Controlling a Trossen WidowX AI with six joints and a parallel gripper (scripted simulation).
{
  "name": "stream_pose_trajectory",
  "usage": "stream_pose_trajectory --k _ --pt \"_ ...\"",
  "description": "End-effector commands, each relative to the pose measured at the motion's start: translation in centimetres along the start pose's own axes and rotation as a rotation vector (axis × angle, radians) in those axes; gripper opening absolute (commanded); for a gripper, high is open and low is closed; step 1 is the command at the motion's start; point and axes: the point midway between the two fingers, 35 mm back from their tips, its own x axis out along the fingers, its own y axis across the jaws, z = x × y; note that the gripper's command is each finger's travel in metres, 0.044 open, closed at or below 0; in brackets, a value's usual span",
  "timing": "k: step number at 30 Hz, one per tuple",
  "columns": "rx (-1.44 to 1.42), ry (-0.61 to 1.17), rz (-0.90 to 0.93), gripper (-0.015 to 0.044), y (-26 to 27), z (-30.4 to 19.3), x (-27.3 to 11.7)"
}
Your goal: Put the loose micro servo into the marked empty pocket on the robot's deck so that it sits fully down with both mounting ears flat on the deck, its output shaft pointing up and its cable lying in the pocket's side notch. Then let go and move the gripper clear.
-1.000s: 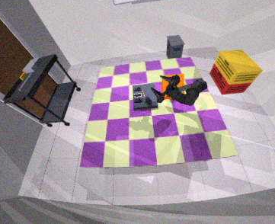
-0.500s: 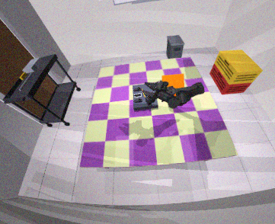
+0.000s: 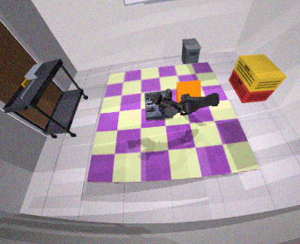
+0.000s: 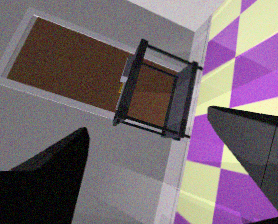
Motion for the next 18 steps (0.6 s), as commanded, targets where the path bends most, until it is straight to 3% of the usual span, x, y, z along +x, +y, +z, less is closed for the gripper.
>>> stream_pose_trajectory --k 1,18 --pt "-0.108 0.003 -0.096 0.0440 -2.0 -0.1 1.6" --pt "-0.484 0.120 -0.532 0.0440 -10.9 1.0 6.4"
